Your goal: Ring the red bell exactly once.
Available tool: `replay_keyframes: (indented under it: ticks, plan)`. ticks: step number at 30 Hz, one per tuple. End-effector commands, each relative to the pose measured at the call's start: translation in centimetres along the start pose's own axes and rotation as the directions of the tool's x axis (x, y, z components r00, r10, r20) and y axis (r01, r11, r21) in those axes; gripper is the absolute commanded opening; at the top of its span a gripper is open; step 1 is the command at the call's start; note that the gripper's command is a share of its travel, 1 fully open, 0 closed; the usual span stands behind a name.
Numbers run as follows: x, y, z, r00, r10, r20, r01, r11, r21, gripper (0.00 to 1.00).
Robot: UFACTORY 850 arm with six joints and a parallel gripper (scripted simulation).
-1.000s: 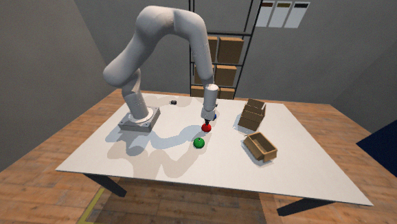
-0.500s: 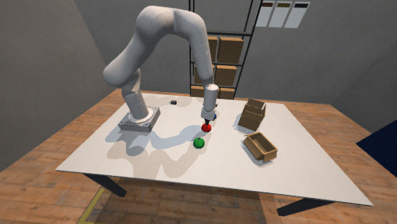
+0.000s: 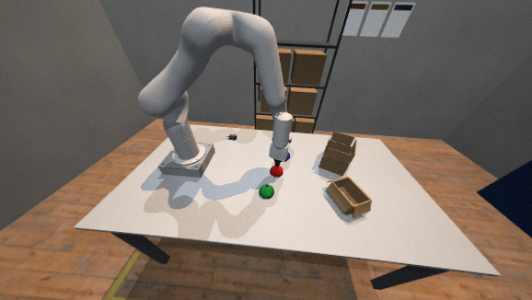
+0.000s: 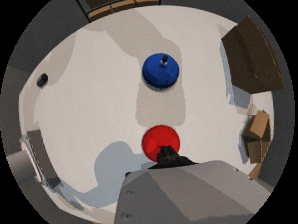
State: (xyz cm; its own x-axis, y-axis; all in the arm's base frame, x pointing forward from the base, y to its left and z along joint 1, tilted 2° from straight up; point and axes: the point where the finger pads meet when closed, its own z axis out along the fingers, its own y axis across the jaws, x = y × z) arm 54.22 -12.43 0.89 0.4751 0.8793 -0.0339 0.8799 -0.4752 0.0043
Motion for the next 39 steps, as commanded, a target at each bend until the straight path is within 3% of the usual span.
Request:
replay_keyframes:
  ticks: [1, 25, 39]
  plan:
    - [0.0, 0.1, -0.7, 1.000, 0.000, 0.000, 0.000, 1.000, -0.002, 0.00]
    - [0.0, 0.1, -6.1, 1.000, 0.000, 0.000, 0.000, 1.000, -0.002, 0.00]
    - [0.0, 0.1, -6.8, 1.000, 0.000, 0.000, 0.000, 1.000, -0.002, 0.00]
